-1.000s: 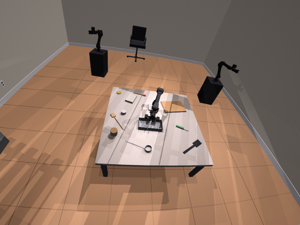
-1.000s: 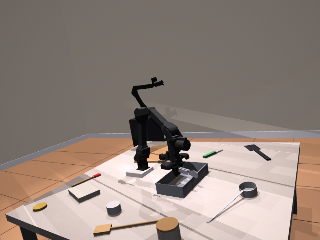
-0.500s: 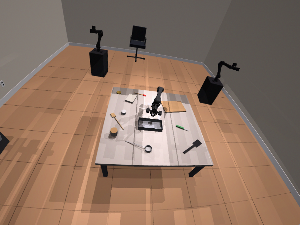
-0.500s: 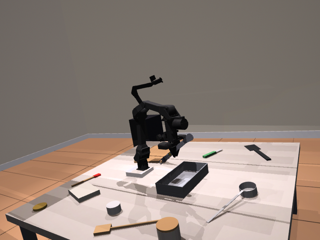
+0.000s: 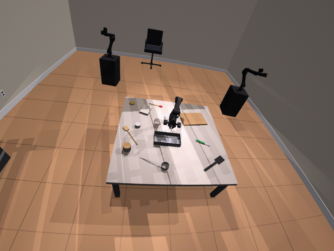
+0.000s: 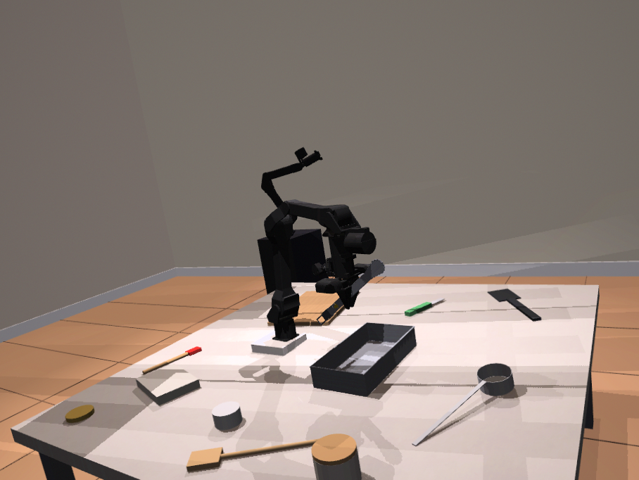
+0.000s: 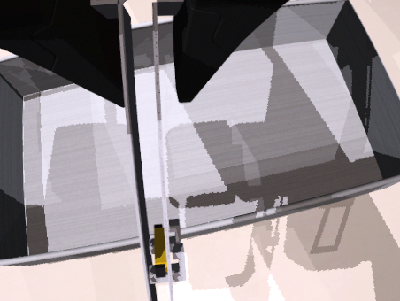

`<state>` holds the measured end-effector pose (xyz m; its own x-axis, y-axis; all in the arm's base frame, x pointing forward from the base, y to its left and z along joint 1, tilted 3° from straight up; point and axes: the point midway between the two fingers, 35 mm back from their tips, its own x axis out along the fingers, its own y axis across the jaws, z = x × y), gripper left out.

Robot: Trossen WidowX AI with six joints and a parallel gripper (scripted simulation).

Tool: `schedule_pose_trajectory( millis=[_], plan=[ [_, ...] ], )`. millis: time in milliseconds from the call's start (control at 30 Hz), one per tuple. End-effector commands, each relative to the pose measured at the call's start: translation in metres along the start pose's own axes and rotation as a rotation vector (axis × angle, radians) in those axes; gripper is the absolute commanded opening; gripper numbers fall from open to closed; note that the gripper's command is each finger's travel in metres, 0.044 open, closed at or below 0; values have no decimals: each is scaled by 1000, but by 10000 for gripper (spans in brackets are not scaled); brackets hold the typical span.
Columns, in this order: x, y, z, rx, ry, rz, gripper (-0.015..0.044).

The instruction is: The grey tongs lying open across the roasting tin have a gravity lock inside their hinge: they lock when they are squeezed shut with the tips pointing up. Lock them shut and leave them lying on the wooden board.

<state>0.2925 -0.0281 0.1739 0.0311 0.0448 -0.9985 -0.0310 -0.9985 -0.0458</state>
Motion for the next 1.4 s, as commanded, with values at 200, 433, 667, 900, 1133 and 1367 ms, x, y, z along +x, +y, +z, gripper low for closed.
schedule_pose_trajectory(
  millis=[200, 433, 667, 900, 1133, 1367],
  plan=[
    [-1, -44, -2, -160, 3, -2, -150],
    [-1, -79, 1, -287, 3, -4, -150],
    [-1, -114, 9, -413, 4, -6, -150],
    [-2, -147, 20, -540, 6, -7, -150],
    [-3, -180, 36, -661, 6, -11, -150],
    [-4, -211, 55, -783, 7, -15, -150]
  ],
)
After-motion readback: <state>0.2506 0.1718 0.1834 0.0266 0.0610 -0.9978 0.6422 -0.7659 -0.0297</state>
